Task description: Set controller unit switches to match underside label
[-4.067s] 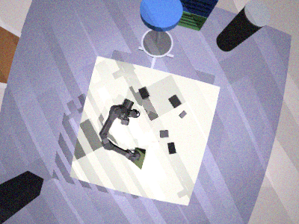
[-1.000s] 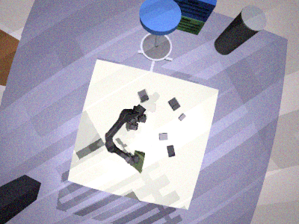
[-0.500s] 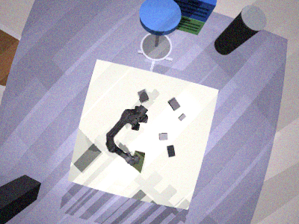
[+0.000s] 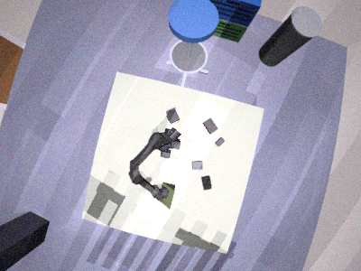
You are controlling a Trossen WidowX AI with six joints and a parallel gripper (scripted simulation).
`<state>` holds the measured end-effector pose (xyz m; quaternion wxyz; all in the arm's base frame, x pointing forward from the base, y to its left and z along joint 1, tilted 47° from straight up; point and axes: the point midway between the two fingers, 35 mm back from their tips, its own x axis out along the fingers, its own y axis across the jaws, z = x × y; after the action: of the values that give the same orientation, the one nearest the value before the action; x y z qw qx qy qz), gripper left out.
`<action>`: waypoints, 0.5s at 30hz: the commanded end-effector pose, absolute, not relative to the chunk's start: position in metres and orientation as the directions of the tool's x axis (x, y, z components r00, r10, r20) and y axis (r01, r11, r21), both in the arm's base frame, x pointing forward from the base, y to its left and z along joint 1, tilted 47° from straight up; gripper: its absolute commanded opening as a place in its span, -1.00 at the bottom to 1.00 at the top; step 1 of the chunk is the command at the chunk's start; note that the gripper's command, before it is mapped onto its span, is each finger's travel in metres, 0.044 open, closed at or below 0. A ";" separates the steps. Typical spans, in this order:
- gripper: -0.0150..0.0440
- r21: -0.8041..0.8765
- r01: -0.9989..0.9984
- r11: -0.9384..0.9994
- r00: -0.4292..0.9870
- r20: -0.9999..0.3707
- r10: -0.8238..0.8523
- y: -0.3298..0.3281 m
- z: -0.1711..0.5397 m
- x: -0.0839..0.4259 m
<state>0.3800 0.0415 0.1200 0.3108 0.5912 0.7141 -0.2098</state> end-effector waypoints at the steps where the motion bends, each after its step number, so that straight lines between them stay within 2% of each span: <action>1: 0.65 0.057 0.972 0.227 -0.126 -0.691 0.712 0.044 0.112 0.379; 15: 0.65 0.057 0.972 0.227 -0.126 -0.691 0.712 0.038 0.103 0.381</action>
<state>0.3822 0.0346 0.1094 0.3117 0.5911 0.7135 -0.2108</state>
